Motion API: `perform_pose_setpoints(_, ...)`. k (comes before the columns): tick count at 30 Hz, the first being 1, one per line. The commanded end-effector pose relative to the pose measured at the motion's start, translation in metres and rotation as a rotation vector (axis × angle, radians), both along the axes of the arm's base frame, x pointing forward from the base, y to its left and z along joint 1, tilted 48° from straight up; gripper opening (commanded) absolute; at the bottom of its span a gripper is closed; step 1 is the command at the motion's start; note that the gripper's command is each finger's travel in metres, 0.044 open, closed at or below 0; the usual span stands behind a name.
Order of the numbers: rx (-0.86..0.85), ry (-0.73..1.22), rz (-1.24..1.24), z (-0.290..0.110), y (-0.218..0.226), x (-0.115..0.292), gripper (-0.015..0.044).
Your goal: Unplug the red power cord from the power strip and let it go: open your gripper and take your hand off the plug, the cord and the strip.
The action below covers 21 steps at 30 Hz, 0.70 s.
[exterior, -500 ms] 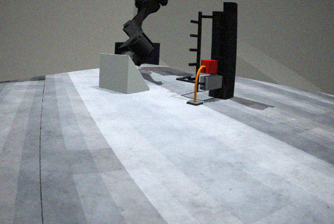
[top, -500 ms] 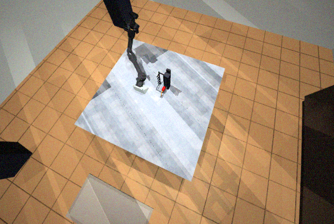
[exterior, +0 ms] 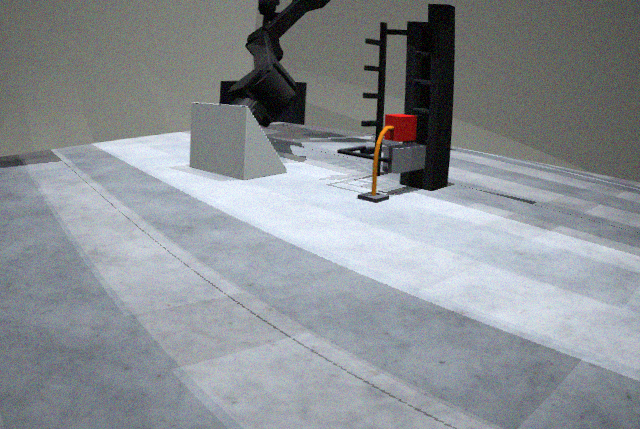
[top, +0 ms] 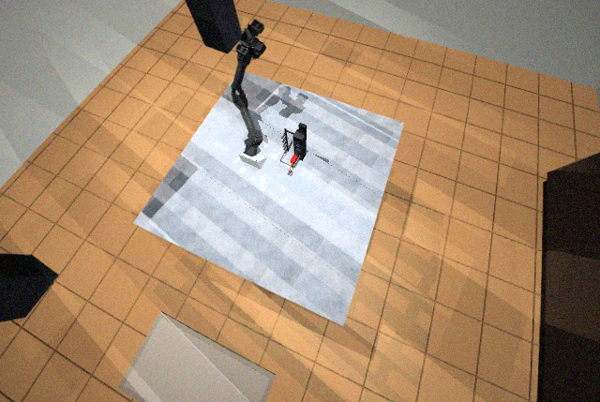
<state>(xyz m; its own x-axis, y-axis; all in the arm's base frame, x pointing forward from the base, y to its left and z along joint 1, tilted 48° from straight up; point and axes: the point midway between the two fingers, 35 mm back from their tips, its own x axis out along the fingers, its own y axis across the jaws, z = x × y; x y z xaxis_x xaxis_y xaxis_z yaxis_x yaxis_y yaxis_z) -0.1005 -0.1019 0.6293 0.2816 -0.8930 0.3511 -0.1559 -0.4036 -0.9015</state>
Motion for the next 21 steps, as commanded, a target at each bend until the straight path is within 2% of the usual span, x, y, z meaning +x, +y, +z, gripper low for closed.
perform_pose_setpoints(1,0.022,0.01,0.09,0.001,-0.004,0.045,0.016)
perform_pose_setpoints(12,0.252,-0.031,0.34,-0.029,-0.022,0.191,0.016)
perform_pose_setpoints(21,0.629,-0.104,0.481,-0.101,-0.044,0.308,0.016)
